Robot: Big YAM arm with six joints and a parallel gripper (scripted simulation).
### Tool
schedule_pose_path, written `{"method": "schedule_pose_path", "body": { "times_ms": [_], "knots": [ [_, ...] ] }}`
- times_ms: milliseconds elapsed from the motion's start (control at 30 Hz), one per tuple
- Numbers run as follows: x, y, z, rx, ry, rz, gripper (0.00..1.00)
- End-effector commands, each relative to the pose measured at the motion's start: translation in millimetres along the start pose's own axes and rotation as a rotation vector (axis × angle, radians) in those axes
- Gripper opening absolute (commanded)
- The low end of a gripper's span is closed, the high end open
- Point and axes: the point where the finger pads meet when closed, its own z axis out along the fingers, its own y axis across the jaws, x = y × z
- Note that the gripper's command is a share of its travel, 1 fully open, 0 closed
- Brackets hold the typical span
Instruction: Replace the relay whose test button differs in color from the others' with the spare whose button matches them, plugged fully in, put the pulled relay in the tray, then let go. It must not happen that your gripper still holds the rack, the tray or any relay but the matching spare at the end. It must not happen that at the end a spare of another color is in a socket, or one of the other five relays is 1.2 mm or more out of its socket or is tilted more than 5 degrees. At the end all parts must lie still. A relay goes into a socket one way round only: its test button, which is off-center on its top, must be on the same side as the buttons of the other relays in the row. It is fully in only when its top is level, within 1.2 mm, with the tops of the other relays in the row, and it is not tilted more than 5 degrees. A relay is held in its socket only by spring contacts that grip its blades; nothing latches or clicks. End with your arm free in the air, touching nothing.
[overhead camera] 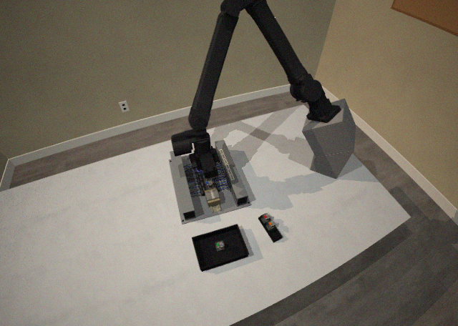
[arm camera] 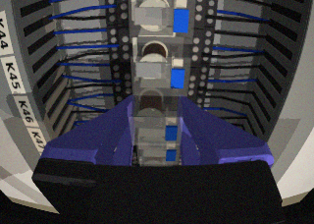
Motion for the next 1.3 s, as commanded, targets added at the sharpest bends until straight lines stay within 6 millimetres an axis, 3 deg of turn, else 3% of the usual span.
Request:
{"method": "schedule_pose_path", "body": {
  "times_ms": [0,1267],
  "knots": [
    [7.5,-22.5,2.1,0.038,0.006,0.027,0.0],
    [6.6,-27.6,-8.8,0.056,0.003,0.036,0.0]
  ]
}}
